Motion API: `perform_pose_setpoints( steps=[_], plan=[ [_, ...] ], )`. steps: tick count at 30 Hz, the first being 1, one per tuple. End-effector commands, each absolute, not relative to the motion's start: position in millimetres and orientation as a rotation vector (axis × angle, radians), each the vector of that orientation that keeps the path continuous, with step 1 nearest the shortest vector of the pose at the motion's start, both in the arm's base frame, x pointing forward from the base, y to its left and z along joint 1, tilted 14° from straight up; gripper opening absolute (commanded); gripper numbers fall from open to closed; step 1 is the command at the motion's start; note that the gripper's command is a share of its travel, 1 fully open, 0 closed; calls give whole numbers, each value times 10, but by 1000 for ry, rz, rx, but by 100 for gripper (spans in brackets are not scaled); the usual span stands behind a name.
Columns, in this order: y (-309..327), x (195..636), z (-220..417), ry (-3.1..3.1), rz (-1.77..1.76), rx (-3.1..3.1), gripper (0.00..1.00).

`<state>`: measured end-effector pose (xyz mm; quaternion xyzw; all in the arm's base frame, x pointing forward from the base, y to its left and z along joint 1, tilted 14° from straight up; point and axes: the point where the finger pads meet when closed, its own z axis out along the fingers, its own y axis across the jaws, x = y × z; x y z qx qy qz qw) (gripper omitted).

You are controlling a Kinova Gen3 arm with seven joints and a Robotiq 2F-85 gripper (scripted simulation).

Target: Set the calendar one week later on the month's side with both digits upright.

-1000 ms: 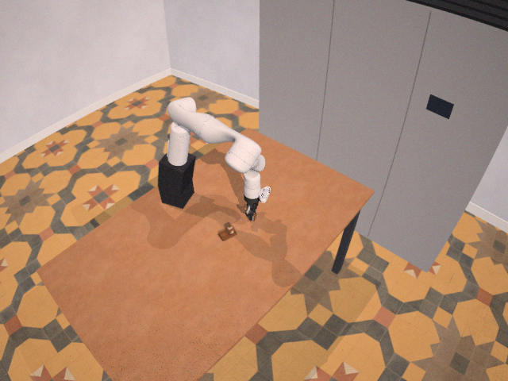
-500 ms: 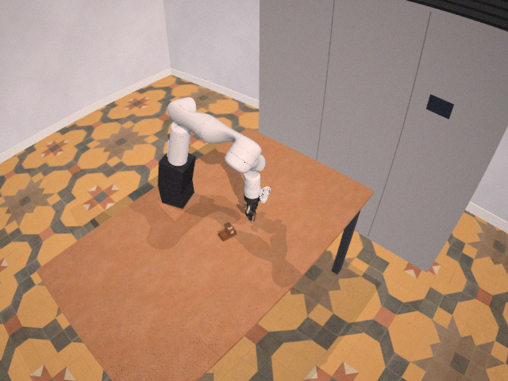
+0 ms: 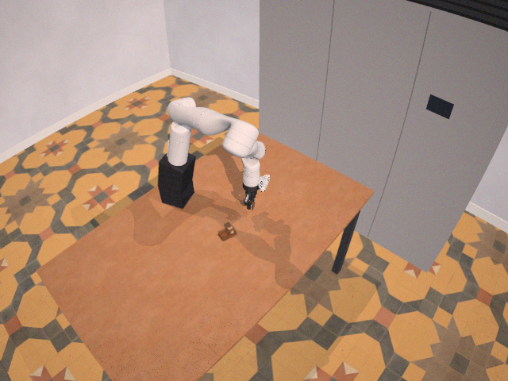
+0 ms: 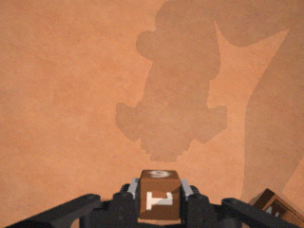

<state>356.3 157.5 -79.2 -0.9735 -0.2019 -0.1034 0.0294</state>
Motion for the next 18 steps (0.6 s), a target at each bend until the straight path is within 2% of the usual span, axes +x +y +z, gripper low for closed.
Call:
perform_pose_setpoints(
  steps=[1,18],
  plan=[
    [1519,3662,-585,-624,-368,-3007,26],
    [1501,3619,-396,-624,-368,-3007,26]
  ],
)
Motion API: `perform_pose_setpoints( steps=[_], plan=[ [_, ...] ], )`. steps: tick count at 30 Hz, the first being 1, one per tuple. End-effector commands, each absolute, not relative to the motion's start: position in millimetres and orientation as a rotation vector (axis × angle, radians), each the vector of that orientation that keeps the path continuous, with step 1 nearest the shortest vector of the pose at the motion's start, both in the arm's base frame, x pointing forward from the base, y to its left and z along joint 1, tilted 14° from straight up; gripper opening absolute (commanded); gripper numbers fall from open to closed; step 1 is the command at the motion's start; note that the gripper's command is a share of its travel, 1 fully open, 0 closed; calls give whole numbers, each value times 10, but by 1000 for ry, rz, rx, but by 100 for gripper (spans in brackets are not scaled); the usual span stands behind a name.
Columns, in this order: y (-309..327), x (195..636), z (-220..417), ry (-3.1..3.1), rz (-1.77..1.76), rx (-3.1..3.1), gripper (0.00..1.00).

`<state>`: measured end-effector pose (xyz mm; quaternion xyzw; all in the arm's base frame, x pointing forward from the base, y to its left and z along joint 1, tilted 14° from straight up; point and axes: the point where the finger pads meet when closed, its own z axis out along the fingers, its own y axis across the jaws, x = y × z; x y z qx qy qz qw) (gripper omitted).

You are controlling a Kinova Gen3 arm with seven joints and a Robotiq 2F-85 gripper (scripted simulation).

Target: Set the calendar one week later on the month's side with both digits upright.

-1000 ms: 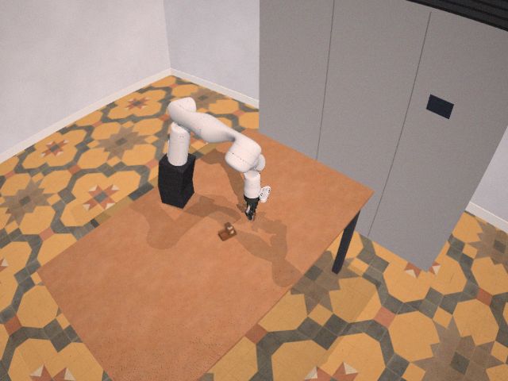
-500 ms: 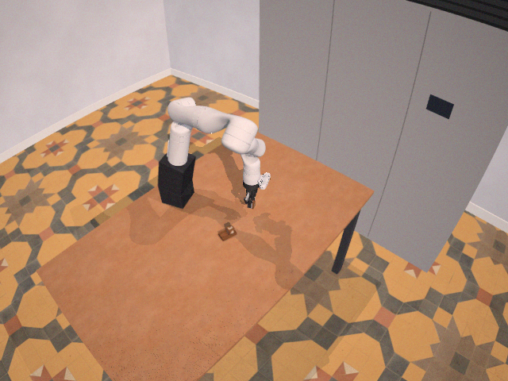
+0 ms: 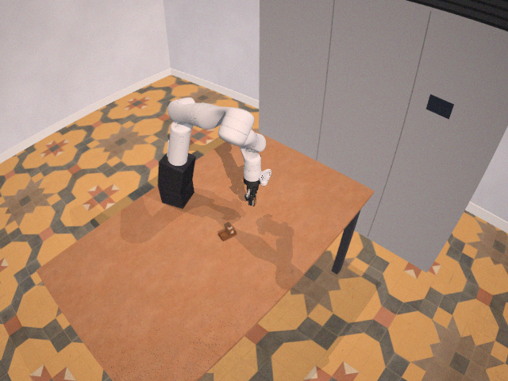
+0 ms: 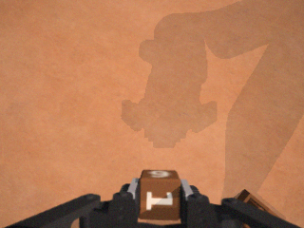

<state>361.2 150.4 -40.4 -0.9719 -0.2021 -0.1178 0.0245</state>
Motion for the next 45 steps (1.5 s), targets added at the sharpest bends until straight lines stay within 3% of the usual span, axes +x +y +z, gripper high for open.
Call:
perform_pose_setpoints(
  steps=[1,18,45],
  plan=[
    [1501,3619,-396,-624,-368,-3007,26],
    [1430,3641,-404,-855,-376,-2968,26],
    [1064,3723,-418,-1900,-380,-2546,26]
  ],
)
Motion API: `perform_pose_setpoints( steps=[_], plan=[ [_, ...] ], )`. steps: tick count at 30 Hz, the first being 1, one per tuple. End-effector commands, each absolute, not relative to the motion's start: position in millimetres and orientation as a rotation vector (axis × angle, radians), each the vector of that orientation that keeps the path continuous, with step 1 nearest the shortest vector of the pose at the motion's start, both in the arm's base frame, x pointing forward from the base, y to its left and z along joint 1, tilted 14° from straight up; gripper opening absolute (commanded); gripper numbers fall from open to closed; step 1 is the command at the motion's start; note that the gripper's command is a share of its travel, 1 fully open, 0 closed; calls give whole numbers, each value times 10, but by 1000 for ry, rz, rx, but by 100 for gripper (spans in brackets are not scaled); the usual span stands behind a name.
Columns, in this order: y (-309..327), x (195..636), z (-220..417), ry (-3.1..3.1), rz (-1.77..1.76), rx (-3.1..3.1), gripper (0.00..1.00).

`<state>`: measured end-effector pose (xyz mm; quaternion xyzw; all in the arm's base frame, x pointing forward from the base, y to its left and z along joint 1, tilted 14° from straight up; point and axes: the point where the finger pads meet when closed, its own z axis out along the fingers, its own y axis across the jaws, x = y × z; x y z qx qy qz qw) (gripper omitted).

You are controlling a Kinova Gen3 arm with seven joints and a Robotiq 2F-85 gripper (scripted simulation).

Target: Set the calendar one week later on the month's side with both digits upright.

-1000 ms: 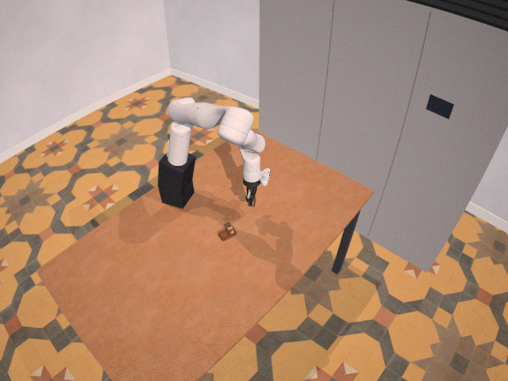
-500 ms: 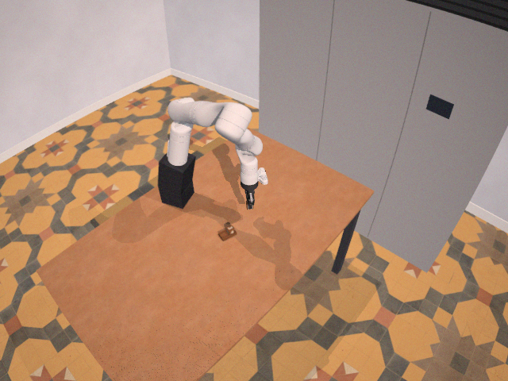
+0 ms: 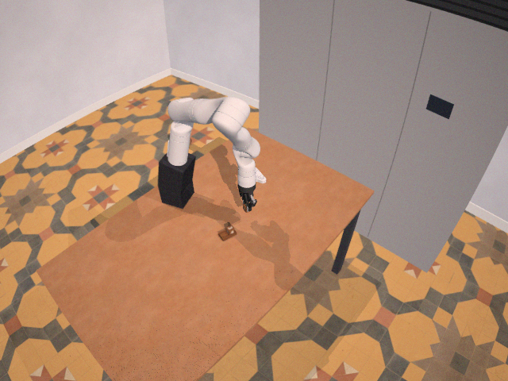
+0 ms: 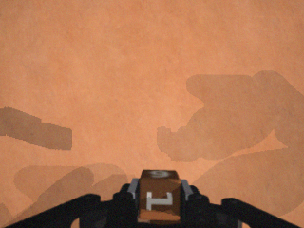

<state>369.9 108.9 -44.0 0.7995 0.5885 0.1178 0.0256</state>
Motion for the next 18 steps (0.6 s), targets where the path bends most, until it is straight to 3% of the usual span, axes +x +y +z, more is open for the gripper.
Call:
perform_pose_setpoints(
  steps=[1,18],
  plan=[
    [1057,3724,-418,1847,366,2441,26],
    [1035,3727,-417,1893,363,2400,26]
  ],
)
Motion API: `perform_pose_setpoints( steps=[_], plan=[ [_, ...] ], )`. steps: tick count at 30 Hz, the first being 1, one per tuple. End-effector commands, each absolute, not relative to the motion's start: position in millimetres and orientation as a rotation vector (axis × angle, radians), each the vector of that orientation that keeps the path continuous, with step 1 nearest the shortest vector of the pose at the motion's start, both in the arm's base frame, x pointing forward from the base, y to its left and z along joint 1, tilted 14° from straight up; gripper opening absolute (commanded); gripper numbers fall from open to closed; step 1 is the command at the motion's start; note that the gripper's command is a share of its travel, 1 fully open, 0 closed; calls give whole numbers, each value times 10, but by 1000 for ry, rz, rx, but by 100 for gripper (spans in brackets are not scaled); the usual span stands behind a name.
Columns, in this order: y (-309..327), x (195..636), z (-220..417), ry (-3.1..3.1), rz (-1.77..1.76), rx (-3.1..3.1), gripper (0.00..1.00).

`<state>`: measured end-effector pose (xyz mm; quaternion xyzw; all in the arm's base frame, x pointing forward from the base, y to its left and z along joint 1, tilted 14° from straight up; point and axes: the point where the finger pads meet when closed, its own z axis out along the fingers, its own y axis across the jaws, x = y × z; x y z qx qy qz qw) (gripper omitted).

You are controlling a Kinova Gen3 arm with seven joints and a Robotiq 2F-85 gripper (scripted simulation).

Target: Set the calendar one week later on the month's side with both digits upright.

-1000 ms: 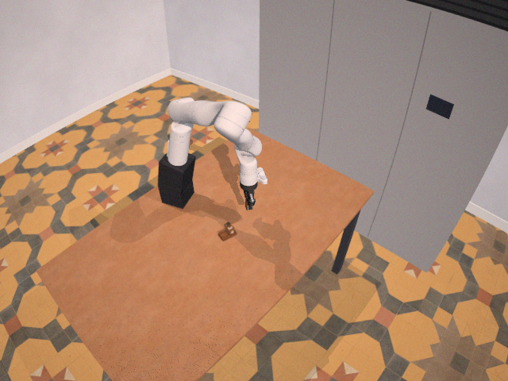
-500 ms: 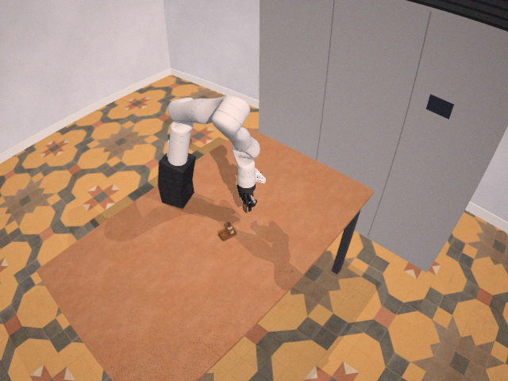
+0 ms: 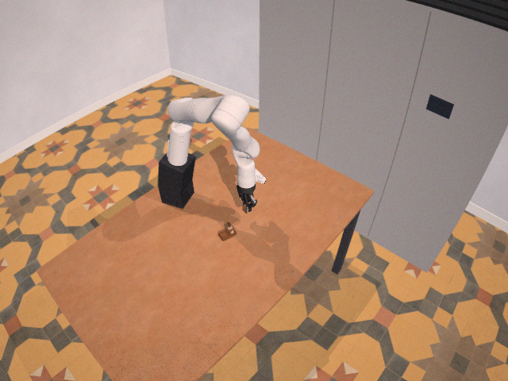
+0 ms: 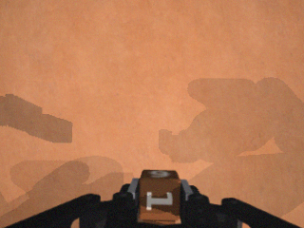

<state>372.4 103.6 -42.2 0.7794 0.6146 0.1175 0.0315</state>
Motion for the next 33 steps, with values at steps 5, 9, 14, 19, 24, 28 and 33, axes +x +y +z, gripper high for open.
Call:
perform_pose_setpoints(
  steps=[5,9,14,19,24,28,33],
  plan=[
    [1035,3727,-417,1893,363,2400,26],
    [1036,3730,-427,1893,363,2400,26],
    [1043,3749,-504,1894,361,2400,26],
    [1058,3789,-662,1894,361,2400,26],
    [1070,3823,-794,1894,361,2400,26],
    [1087,3872,-988,1894,361,2400,26],
    [1106,3925,-1199,1894,361,2400,26]
  ],
)
